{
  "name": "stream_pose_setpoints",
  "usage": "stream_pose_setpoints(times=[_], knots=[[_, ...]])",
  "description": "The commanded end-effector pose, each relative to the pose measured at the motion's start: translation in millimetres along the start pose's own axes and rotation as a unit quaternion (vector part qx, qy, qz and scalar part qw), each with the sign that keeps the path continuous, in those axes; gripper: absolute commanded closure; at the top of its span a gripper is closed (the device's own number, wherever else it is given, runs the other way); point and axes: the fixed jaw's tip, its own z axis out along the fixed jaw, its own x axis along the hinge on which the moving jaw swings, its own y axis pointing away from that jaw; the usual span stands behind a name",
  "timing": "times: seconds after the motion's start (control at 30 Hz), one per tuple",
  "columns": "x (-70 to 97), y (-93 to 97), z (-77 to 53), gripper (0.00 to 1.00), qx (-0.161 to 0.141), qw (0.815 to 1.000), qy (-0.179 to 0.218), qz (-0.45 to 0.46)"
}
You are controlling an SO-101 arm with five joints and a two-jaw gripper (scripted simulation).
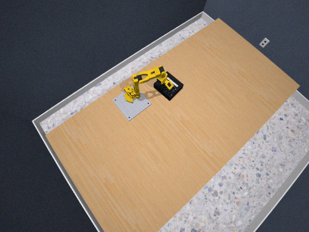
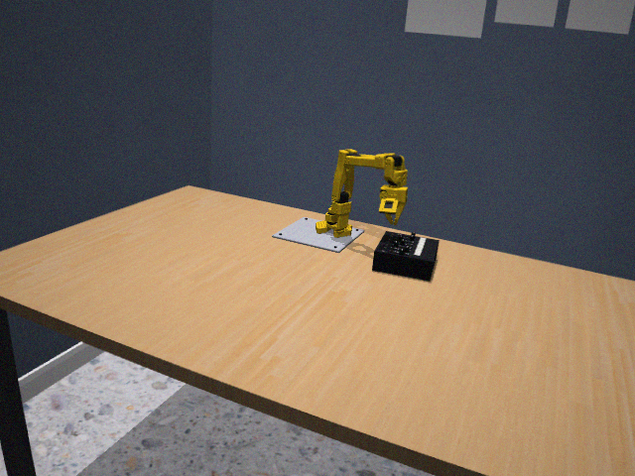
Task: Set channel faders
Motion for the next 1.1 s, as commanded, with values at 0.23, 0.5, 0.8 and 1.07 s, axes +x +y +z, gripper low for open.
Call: stream_pose_setpoints(times=[0.23,0.5,0.8,1.07], knots=[[0.3,-3.4,16.5,1.00,0.030,0.999,0.017,-0.001],[0.5,-3.6,20.1,1.00,0.036,0.999,0.020,-0.001],[0.9,-4.3,23.1,1.00,0.036,0.999,0.020,-0.001],[2.0,-6.0,29.4,1.00,0.036,0.999,0.020,-0.001]])
